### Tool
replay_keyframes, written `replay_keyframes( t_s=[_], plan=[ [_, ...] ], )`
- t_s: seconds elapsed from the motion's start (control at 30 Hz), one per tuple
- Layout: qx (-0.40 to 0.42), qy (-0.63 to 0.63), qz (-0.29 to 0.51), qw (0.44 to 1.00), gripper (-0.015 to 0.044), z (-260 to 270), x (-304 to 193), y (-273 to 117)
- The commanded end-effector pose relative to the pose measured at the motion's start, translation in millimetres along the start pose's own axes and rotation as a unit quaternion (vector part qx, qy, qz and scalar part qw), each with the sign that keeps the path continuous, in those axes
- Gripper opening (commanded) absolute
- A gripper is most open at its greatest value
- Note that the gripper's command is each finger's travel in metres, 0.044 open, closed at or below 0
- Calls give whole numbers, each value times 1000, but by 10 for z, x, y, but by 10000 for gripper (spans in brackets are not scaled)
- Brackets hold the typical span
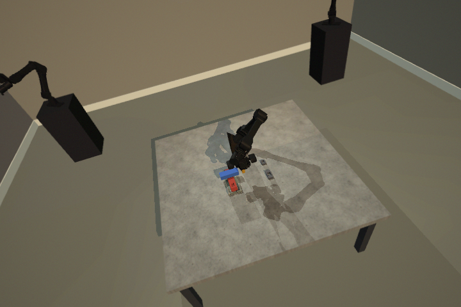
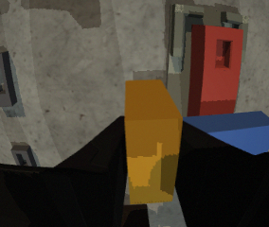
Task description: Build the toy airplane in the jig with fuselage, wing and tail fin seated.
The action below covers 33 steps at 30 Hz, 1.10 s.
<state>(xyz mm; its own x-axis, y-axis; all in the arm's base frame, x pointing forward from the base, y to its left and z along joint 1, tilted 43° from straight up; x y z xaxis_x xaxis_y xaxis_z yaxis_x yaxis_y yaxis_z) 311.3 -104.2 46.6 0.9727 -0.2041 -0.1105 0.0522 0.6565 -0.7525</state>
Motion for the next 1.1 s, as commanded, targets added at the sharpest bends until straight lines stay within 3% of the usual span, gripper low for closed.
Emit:
replay_keyframes(
  t_s=[0.0, 0.93, 1.0, 1.07],
  plan=[
    [-1, -3, -3, 1000, 0, -109, 66, 17],
    [11, -5, -10, 1000, 0, -833, 377, 334],
    [11, -5, -10, 1000, 53, -831, 380, 330],
    [11, -5, -10, 1000, 65, -830, 380, 329]
  ],
)
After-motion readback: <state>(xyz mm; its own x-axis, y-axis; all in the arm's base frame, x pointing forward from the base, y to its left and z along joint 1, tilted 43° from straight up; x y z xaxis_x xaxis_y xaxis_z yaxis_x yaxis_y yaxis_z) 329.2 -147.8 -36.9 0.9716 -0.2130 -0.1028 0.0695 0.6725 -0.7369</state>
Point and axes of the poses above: the point midway between the two fingers, 35 mm back from their tips, its own y axis out along the fingers, its own z axis across the jaws, x = y × z, the point moved 3 cm from there along -y, back along the fingers, and after that the axes turned 12 degrees about y, right-handed, at the moved point
